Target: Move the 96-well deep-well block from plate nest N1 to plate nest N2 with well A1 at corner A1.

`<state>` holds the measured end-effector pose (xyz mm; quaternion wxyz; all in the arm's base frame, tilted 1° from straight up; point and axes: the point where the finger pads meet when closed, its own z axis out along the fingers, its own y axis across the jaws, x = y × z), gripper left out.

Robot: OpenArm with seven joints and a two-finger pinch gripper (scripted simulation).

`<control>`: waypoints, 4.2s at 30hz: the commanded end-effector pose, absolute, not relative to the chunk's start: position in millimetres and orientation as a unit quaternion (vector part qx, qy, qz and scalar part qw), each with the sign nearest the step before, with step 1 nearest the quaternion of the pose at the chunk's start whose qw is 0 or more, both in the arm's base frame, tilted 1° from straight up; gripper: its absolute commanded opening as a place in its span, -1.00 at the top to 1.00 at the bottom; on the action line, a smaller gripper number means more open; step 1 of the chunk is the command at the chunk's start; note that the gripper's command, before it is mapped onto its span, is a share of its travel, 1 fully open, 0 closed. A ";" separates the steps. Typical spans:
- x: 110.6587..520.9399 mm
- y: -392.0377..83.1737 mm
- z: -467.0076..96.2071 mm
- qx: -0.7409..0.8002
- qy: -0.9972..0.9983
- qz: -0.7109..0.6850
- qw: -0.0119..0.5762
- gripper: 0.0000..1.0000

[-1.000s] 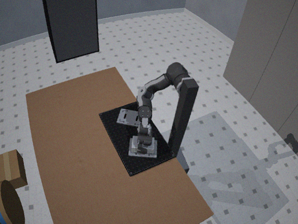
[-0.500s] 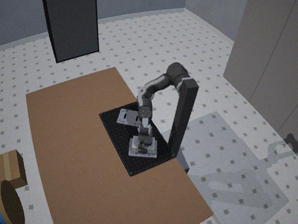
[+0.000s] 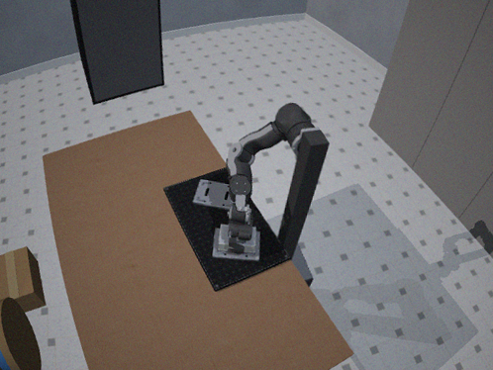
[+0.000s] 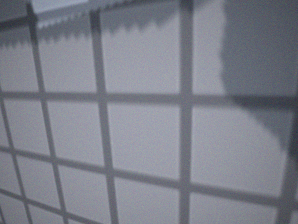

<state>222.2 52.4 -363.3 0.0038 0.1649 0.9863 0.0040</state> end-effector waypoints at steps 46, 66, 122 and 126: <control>222.3 54.1 -361.0 0.165 0.986 0.007 0.006 1.00; 222.1 53.9 -367.1 0.163 0.987 0.007 0.005 1.00; 222.7 53.3 -372.7 0.164 0.986 0.007 0.005 1.00; 222.7 53.3 -372.7 0.164 0.986 0.007 0.005 1.00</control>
